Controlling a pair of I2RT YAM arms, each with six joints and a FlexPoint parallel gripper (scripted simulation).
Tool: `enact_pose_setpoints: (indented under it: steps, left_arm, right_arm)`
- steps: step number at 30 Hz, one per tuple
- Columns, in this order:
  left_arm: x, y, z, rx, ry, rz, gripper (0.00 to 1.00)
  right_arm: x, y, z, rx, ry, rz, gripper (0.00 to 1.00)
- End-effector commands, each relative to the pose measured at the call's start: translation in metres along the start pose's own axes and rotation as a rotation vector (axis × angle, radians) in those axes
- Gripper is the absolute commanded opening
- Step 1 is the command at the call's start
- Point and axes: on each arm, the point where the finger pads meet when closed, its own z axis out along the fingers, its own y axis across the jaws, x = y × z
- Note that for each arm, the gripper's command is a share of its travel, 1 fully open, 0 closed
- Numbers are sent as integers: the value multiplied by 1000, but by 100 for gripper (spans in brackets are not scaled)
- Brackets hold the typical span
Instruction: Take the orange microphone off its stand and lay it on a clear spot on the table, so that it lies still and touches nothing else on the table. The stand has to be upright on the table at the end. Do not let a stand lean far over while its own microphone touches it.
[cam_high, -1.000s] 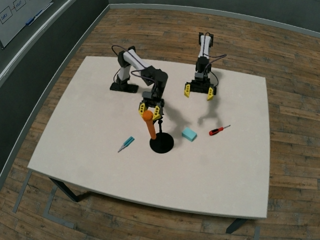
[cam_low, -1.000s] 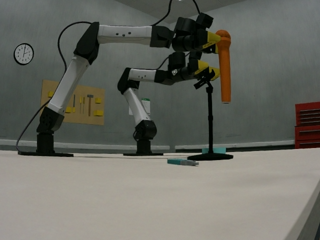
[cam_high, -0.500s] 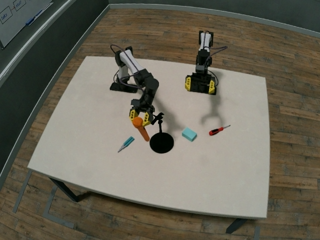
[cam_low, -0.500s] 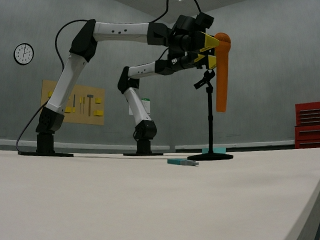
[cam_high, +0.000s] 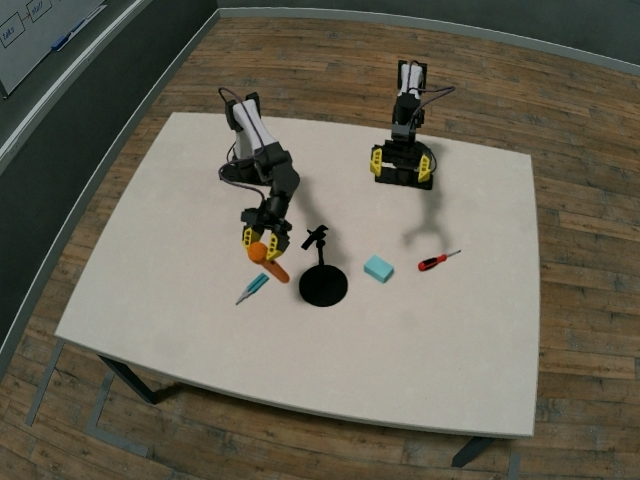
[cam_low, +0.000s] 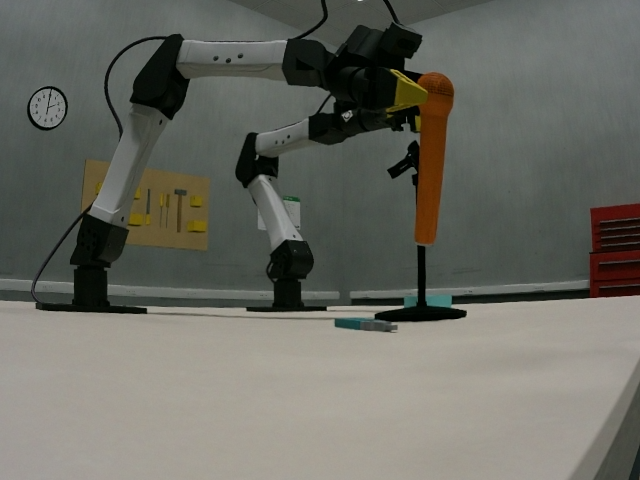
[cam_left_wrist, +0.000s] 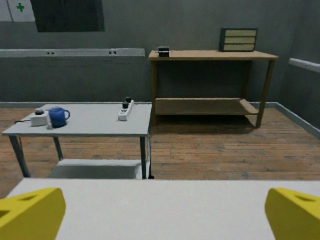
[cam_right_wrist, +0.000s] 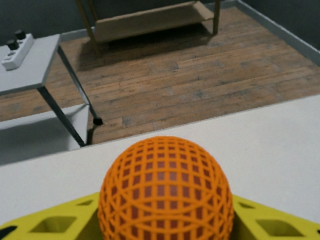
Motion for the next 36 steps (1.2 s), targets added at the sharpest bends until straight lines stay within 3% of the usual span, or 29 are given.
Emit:
enact_pose_setpoints:
  steps: [1, 7, 21, 24, 36]
  left_arm:
    - [-25, -4, -1, 16, -57, 9, 98]
    - [-24, -4, -1, 16, -55, 9, 98]
    - [-27, -4, -2, 16, -62, 9, 98]
    - [-27, -4, -2, 16, -62, 9, 98]
    - [-27, -4, -2, 16, -62, 9, 98]
  right_arm:
    - [-29, -19, -12, -17, -23, 102, 0]
    - [-33, -29, -9, -12, -16, 140, 0]
    - [6, -87, 13, 73, 139, 219, 0]
    - [-3, -84, 10, 60, 118, 236, 0]
    - [36, -136, 19, 154, 262, 325, 0]
